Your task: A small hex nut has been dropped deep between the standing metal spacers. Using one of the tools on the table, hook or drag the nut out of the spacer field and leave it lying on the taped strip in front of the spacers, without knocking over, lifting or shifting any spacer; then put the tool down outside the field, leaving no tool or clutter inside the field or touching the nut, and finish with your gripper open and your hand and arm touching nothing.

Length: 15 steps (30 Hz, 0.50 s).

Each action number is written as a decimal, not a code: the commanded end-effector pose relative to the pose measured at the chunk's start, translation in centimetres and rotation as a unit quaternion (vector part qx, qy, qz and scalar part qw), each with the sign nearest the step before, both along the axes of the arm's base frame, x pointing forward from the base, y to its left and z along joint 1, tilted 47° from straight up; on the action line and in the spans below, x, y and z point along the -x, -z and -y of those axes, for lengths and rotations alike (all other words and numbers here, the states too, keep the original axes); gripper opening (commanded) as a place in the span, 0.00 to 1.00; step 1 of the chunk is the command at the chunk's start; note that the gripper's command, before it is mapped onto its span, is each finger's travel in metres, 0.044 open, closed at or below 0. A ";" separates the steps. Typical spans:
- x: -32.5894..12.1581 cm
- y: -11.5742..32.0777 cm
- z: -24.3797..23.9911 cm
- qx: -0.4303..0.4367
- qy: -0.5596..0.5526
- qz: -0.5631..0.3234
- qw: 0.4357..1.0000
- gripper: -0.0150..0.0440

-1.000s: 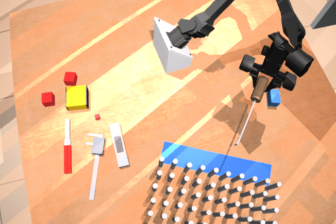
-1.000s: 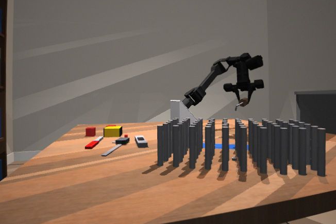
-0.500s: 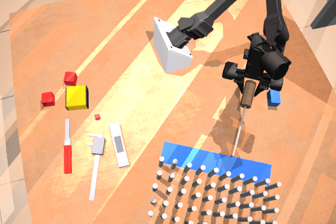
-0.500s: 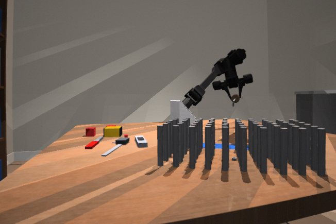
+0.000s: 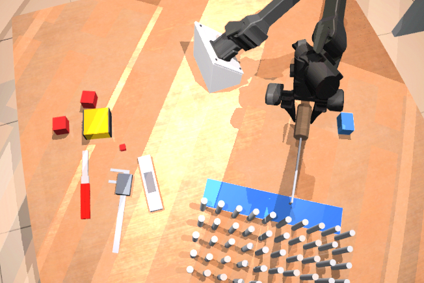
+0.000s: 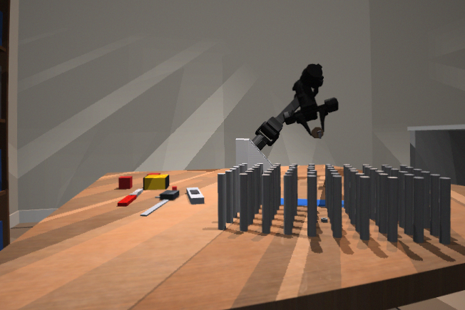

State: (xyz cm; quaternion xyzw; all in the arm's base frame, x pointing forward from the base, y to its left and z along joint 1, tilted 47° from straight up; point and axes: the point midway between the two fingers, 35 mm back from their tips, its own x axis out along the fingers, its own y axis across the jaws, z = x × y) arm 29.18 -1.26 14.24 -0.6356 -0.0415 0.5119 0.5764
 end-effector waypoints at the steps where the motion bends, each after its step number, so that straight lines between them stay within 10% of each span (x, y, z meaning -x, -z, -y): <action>1: -0.3 1.4 -0.8 0.001 -0.002 -0.004 1.000 0.25; 15: -1.6 6.9 -5.8 0.009 -0.004 -0.008 1.000 0.25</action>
